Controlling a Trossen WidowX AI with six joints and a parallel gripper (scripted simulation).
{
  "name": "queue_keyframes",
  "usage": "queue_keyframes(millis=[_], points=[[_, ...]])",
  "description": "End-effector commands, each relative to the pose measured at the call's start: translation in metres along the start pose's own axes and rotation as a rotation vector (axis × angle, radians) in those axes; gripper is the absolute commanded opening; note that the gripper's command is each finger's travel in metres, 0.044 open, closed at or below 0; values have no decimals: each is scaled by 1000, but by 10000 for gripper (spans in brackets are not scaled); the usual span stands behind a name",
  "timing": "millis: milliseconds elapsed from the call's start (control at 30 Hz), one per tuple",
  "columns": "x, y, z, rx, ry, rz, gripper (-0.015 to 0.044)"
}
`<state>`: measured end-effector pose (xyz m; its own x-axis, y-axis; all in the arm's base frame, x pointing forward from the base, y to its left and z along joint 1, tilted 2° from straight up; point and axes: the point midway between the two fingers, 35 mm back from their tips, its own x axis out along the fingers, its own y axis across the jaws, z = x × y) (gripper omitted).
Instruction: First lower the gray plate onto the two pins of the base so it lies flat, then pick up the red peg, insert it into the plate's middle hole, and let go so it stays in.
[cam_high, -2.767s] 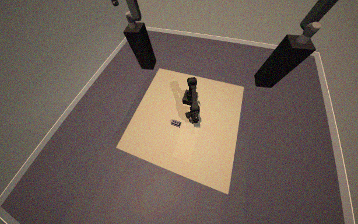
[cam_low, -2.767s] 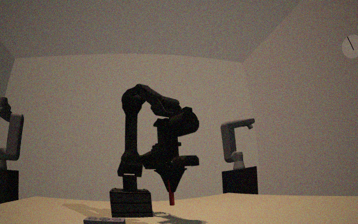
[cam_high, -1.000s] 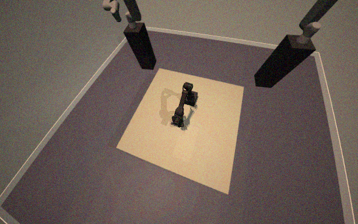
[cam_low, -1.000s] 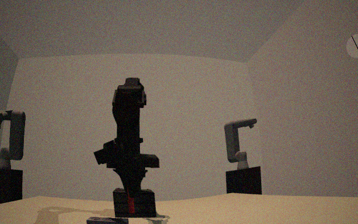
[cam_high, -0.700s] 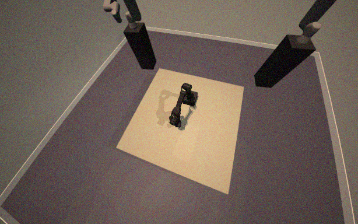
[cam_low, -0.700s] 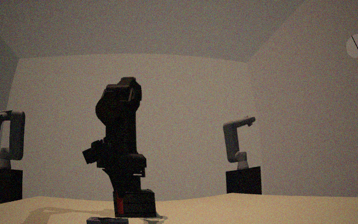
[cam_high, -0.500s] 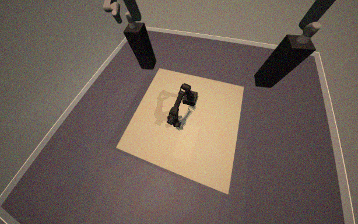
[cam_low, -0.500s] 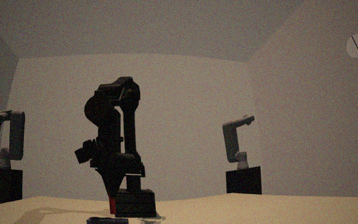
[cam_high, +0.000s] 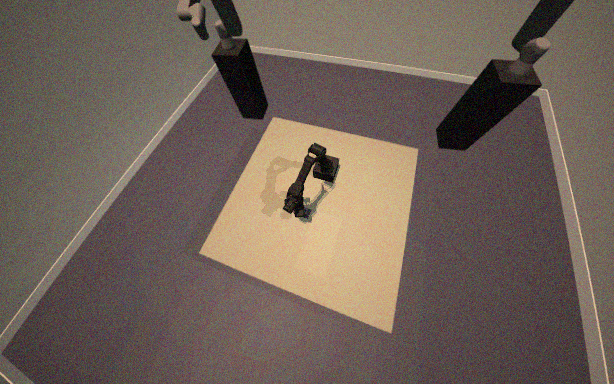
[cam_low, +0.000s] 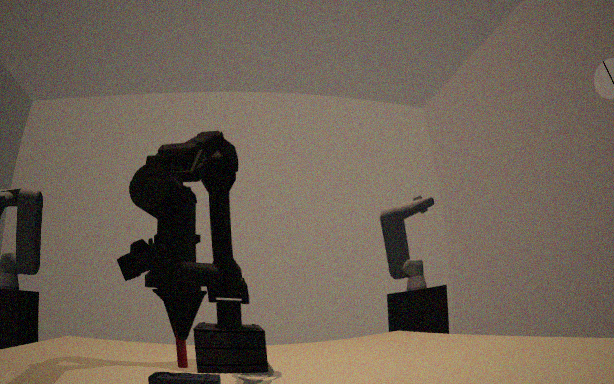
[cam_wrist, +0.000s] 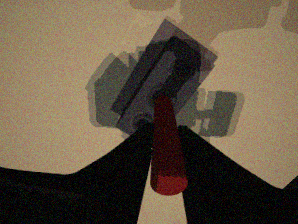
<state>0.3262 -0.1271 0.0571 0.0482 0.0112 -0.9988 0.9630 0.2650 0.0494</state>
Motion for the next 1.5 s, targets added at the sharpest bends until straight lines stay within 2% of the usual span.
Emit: queue_keyframes(millis=[0, 800, 1467], points=[[-1, 2, 1, -3, 1, 6, 0], [0, 0, 1, 0, -1, 2, 0], [16, 2, 1, -3, 1, 6, 0]])
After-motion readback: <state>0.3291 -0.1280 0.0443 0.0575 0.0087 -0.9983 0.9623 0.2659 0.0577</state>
